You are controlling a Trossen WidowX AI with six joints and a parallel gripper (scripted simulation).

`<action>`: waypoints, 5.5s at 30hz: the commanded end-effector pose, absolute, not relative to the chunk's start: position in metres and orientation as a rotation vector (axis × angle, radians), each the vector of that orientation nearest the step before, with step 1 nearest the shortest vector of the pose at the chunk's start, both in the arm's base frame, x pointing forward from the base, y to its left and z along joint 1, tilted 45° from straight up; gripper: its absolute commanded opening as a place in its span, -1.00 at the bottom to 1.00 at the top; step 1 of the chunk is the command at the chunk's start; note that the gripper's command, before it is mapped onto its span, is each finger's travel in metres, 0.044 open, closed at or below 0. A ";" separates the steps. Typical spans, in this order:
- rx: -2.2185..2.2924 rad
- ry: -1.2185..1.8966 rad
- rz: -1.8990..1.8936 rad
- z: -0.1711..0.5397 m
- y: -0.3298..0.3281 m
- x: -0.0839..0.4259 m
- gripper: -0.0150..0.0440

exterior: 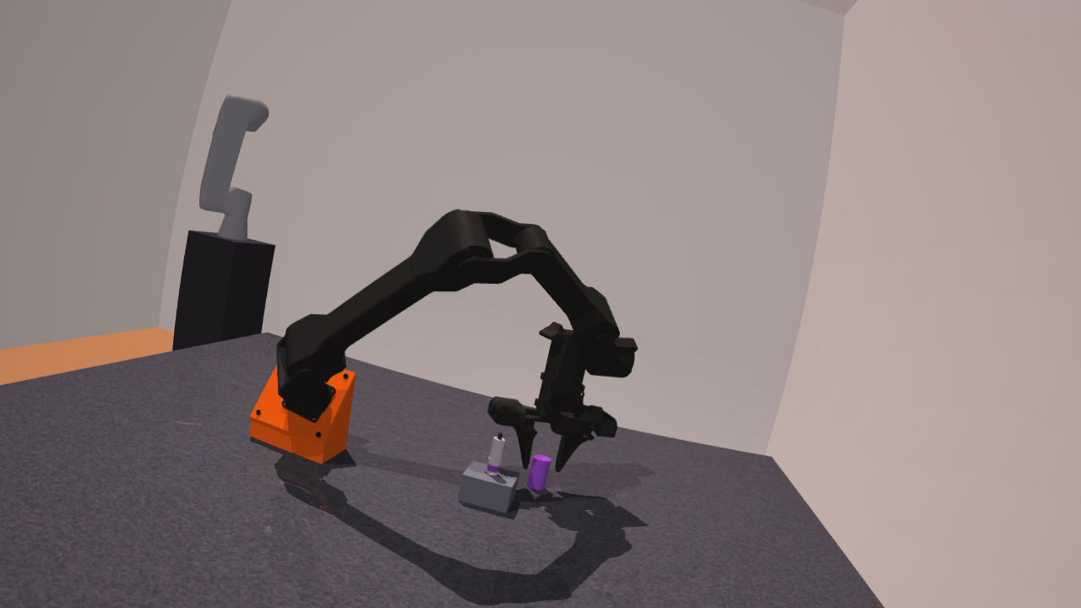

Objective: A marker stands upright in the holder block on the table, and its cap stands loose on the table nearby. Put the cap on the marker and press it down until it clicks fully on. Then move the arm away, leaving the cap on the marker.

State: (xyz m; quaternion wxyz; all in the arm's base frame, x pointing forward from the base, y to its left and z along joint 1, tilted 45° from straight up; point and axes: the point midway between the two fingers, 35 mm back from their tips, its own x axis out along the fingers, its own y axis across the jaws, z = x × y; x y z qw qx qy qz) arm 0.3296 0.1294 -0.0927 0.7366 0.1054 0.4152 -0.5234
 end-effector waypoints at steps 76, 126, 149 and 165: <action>0.216 0.915 -1.151 0.020 0.135 0.288 -0.49; 0.214 0.914 -1.152 0.015 0.086 0.274 -0.49; 0.220 0.915 -1.155 0.009 0.080 0.275 0.04; 0.222 0.918 -1.153 0.034 0.107 0.273 1.00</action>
